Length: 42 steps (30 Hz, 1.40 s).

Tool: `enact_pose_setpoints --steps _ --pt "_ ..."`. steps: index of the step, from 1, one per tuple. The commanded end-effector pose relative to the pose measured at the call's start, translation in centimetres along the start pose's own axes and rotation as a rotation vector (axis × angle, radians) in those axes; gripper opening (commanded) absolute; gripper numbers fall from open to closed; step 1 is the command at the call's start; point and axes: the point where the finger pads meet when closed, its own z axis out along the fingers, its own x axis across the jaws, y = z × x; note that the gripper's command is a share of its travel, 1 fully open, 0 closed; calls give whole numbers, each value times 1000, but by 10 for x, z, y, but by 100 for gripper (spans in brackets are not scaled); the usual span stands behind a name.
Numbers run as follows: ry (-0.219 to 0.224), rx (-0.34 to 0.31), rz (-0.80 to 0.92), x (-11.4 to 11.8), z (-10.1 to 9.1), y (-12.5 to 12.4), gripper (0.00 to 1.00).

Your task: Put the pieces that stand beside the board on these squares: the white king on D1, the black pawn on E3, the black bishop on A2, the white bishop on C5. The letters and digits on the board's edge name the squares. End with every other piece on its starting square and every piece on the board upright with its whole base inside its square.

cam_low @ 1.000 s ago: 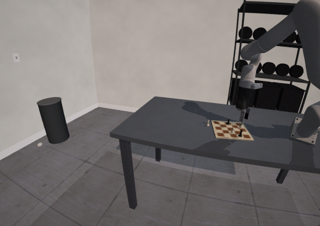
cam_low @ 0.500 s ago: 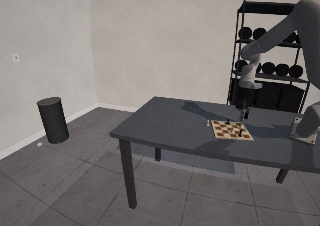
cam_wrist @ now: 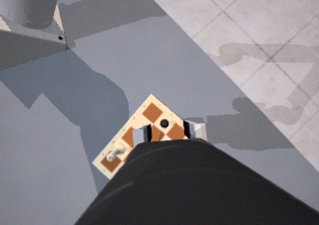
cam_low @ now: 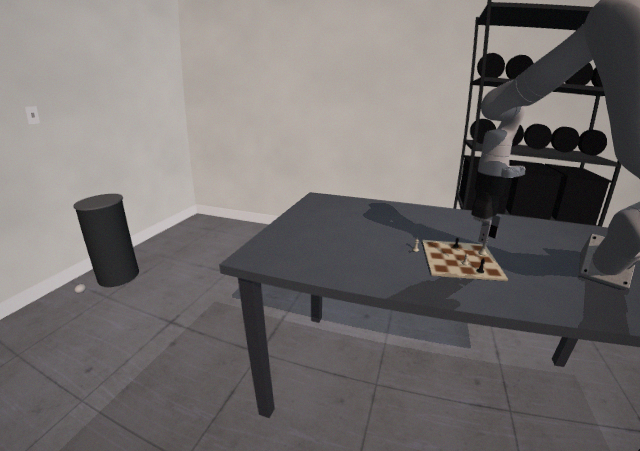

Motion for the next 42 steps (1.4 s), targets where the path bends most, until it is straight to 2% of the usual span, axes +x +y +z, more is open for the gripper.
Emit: enact_pose_setpoints --steps 1,16,20,25,27,36,42 --pt "-3 0 8 -2 -3 0 100" --pt "-4 -1 8 -2 -3 0 100" --pt "-8 -4 6 -2 -4 11 100" --pt "-25 -16 -6 0 -9 53 100" --pt "-25 -16 -6 0 -9 53 100" --pt "-28 -19 -40 20 -7 155 100" --pt "-13 -3 -61 36 1 196 100"
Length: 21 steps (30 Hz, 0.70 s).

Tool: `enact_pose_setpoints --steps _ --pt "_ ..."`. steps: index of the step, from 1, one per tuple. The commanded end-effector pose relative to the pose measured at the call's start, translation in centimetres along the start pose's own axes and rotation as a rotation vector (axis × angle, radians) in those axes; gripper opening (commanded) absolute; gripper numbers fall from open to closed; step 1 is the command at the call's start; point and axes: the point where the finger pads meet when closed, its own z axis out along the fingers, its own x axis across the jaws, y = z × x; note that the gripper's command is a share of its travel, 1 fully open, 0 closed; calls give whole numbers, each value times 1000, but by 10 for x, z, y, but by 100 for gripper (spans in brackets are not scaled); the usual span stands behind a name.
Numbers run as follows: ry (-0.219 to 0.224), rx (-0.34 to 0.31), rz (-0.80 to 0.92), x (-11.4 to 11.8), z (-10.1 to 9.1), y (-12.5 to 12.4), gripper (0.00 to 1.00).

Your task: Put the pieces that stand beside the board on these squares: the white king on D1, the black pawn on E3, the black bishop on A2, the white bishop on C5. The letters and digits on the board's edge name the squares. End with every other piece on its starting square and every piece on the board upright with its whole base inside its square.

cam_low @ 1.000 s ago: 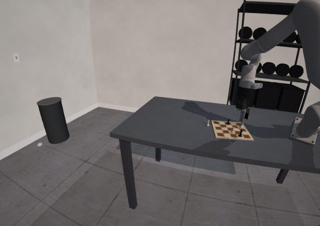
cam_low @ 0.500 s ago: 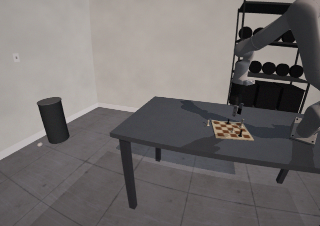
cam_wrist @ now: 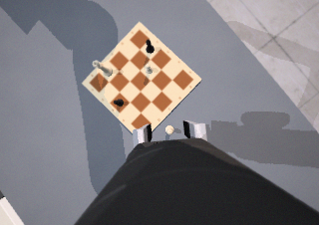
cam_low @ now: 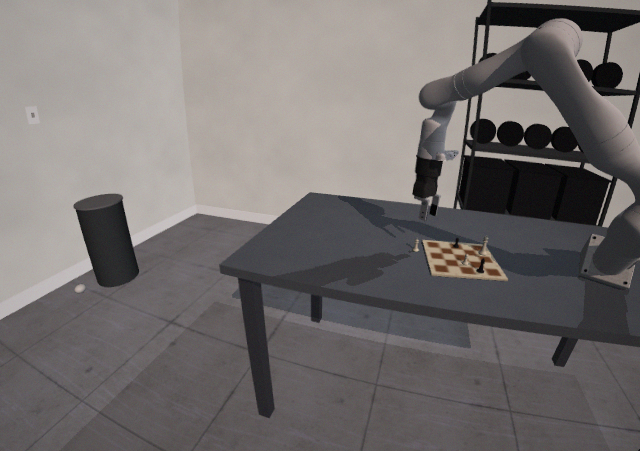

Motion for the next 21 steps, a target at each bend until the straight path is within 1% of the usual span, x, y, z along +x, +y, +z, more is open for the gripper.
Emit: enact_pose_setpoints --steps 1,6,9,10,21 --pt "9 41 -1 3 14 13 100" --pt "15 46 -6 7 17 23 100" --pt "17 47 0 7 18 22 100" --pt "17 47 0 7 18 22 73" --pt "17 47 0 7 18 22 73"
